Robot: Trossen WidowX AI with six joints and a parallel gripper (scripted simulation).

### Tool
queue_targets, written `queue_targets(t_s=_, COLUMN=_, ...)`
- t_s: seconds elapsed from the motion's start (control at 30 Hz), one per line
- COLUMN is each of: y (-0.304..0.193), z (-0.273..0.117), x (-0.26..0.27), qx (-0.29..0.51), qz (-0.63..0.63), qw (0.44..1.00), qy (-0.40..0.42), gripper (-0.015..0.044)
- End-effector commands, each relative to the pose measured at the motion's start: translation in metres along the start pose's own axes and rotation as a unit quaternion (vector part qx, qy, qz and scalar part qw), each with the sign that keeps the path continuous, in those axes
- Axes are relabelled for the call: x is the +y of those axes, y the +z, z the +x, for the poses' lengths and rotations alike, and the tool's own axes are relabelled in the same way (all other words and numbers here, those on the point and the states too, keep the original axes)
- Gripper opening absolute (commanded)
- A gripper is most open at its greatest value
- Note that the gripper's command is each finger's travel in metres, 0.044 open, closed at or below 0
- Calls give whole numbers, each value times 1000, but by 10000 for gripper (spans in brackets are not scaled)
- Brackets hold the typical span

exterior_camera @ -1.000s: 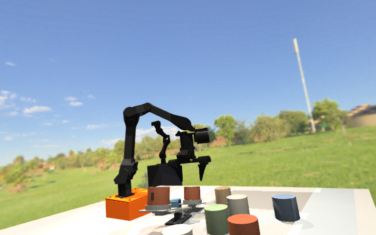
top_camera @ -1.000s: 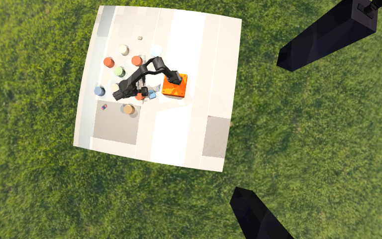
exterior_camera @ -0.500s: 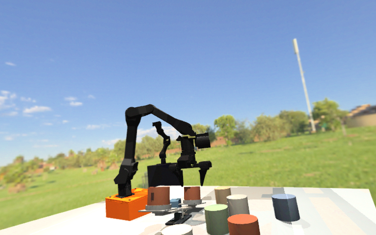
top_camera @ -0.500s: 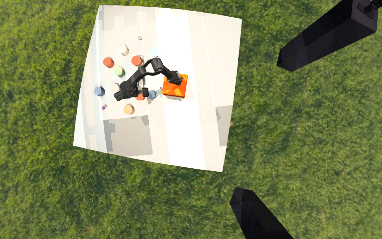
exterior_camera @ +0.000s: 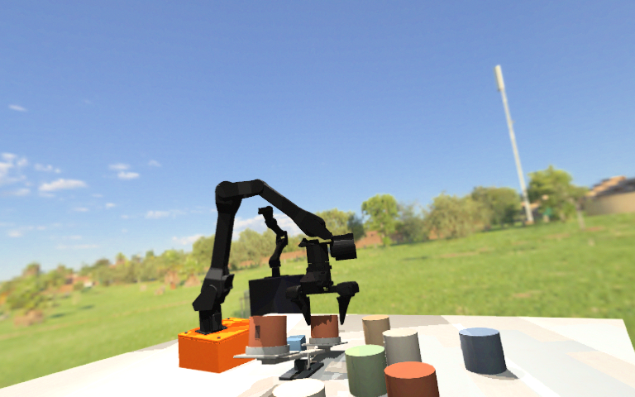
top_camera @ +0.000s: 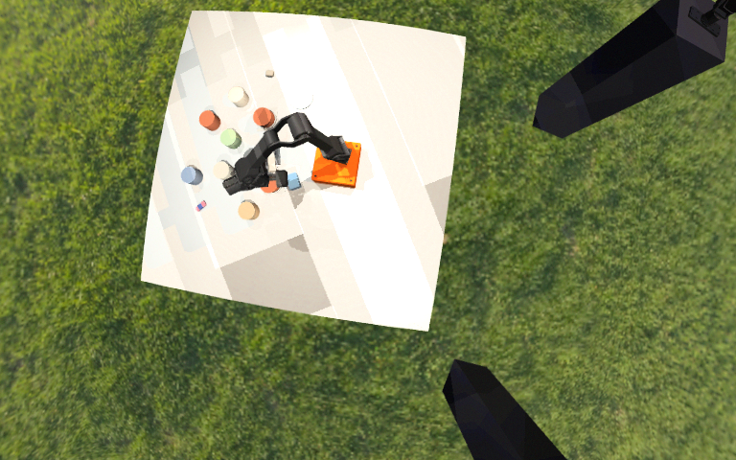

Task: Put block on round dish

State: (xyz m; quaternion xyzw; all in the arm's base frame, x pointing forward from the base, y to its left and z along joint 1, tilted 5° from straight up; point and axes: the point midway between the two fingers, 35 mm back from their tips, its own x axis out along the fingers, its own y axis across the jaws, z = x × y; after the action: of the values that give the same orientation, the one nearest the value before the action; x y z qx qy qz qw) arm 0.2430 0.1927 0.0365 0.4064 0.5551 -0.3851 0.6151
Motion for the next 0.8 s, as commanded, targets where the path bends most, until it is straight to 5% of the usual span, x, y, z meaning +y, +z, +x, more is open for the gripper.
queue_targets(t_s=0.0, y=1, z=8, x=-1, qx=-2, qz=-2, qw=1000, qy=-1, gripper=440)
queue_targets(t_s=0.33, y=2, z=22, x=-2, qx=-2, qz=-2, qw=1000, qy=-1, gripper=440)
queue_targets(t_s=0.47, y=2, z=22, x=-2, qx=-2, qz=-2, qw=1000, qy=-1, gripper=335)
queue_targets(t_s=0.7, y=2, z=22, x=-2, qx=-2, qz=-2, qw=1000, qy=-1, gripper=288)
queue_targets(t_s=0.77, y=2, z=21, x=-2, qx=-2, qz=-2, qw=1000, qy=-1, gripper=236)
